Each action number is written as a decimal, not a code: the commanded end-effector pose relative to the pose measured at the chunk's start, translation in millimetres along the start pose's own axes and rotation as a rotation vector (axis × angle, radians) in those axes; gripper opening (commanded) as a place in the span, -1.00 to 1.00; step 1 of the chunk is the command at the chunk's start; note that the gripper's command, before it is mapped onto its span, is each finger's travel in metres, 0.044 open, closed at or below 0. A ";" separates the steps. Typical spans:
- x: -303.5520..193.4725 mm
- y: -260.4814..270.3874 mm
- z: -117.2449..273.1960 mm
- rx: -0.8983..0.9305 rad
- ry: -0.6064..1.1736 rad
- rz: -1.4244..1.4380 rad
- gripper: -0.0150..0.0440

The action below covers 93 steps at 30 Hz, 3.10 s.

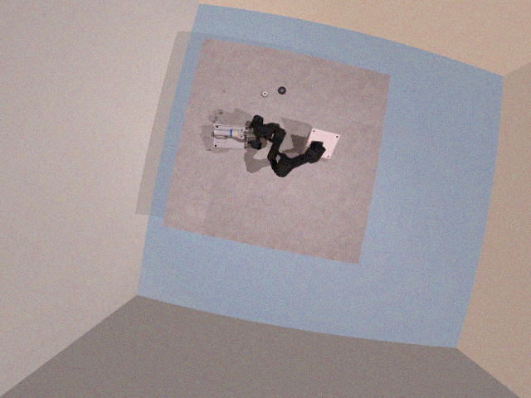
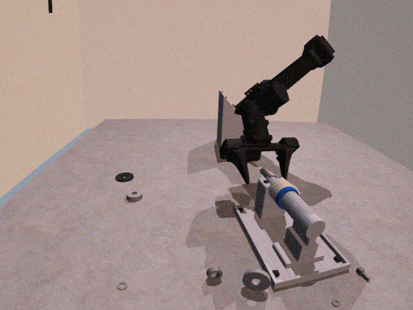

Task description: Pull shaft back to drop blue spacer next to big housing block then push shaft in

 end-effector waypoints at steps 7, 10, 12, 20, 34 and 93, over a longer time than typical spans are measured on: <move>-1.5 0.3 -12.1 0.000 0.005 0.001 1.00; -1.5 0.3 -12.1 0.000 0.005 0.001 1.00; -1.5 0.3 -12.1 0.000 0.005 0.001 1.00; -1.5 0.3 -12.1 0.000 0.005 0.001 1.00; -1.5 0.3 -12.1 0.000 0.005 0.001 1.00; 11.7 4.0 1.3 0.001 0.004 0.001 -0.49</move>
Point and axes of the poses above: the point midway between the two fingers, 35 mm back from their tips, its own z axis back along the fingers, its own y axis across the jaws, x = y × z, the point moved 7 cm from there along z, back along the fingers, and after that the axes turned 14 degrees about -z, right-handed, at the moved point
